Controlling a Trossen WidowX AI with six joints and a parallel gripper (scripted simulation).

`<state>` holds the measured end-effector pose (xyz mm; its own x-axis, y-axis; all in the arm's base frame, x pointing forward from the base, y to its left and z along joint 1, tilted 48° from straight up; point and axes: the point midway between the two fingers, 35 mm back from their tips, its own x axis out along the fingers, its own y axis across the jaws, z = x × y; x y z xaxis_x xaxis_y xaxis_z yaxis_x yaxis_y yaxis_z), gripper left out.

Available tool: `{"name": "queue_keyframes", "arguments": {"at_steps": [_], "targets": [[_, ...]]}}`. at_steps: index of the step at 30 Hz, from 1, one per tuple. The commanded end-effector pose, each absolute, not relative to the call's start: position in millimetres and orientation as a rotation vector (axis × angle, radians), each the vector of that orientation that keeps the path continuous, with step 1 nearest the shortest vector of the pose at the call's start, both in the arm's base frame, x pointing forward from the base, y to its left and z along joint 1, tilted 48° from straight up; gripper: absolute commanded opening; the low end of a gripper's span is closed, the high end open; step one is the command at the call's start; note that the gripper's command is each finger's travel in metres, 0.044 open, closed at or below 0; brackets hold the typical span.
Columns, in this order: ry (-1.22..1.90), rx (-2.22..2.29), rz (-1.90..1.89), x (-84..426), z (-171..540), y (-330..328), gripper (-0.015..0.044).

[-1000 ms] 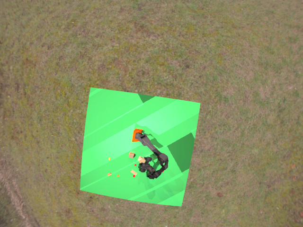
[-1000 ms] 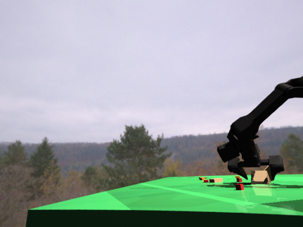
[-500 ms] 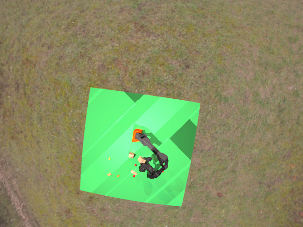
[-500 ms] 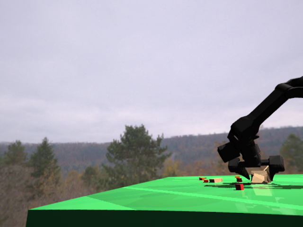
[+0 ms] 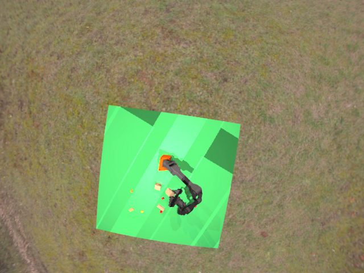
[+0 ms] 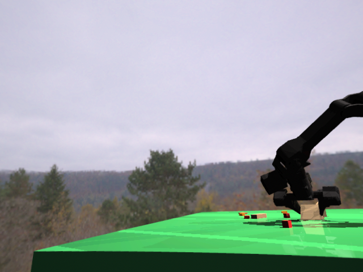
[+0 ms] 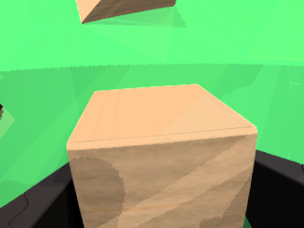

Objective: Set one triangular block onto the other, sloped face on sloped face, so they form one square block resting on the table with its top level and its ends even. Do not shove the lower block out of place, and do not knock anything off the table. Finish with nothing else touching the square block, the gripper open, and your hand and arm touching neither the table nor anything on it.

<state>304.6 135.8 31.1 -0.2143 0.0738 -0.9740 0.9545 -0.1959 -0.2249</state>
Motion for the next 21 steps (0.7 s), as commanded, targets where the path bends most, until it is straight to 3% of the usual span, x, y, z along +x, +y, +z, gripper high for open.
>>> {"name": "queue_keyframes", "arguments": {"at_steps": [1,3,21], "targets": [[1.31,1.286,-1.503,306,35,132,0.0045],[1.309,1.286,-1.503,307,41,125,0.0],[1.306,1.284,-1.506,305,97,62,0.0]]}}
